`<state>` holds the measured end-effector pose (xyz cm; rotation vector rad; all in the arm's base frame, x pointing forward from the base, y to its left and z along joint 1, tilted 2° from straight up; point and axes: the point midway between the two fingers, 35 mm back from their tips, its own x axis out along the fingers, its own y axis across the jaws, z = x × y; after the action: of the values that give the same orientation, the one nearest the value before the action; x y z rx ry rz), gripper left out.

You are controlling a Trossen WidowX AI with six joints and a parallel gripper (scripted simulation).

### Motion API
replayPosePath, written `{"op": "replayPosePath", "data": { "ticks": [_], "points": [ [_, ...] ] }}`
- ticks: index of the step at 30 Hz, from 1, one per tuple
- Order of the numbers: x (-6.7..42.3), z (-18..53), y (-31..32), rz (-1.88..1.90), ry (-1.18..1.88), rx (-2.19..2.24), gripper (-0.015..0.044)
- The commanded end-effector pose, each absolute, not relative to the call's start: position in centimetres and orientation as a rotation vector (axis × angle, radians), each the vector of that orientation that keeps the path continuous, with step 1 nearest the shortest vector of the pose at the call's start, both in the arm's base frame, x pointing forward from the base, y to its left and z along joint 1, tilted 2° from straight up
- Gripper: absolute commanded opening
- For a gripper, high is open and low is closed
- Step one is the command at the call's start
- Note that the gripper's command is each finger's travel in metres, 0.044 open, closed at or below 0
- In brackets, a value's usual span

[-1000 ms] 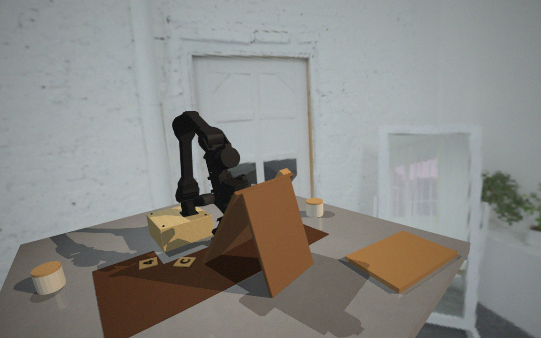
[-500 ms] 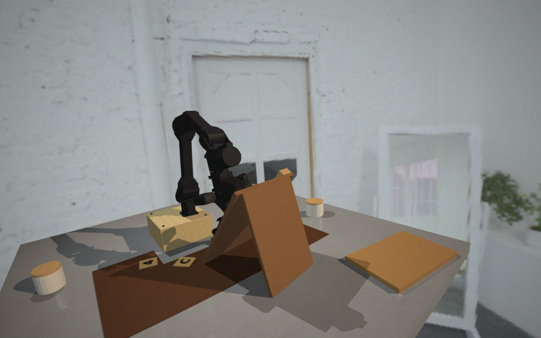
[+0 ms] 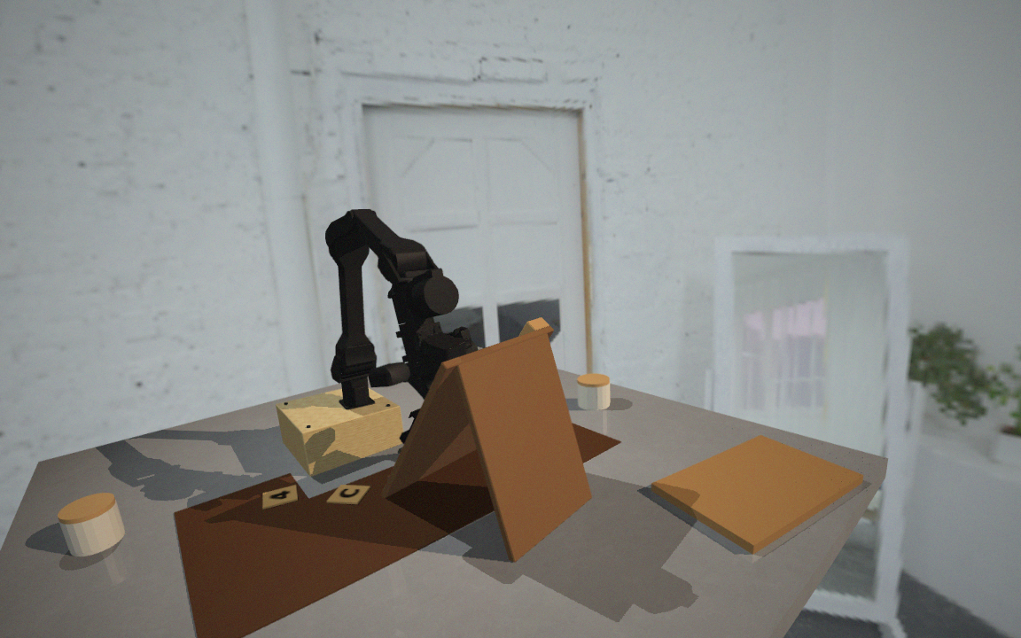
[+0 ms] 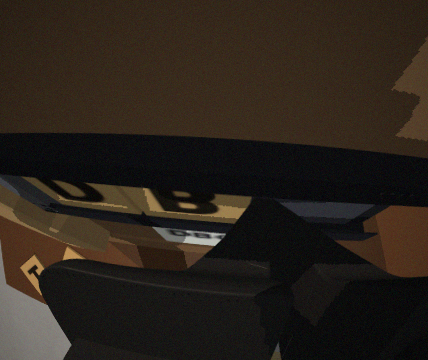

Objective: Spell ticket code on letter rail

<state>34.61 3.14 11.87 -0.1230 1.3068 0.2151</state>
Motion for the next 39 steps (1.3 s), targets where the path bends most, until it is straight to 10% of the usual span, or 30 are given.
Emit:
{"op": "replayPosePath", "data": {
  "ticks": [1, 39],
  "points": [
    [34.6, 11.8, 3.3, 0.212, 1.307, -0.121, 0.0000],
    [32.1, 13.5, 2.9, 0.211, 1.309, -0.122, 0.0000]
  ]
}}
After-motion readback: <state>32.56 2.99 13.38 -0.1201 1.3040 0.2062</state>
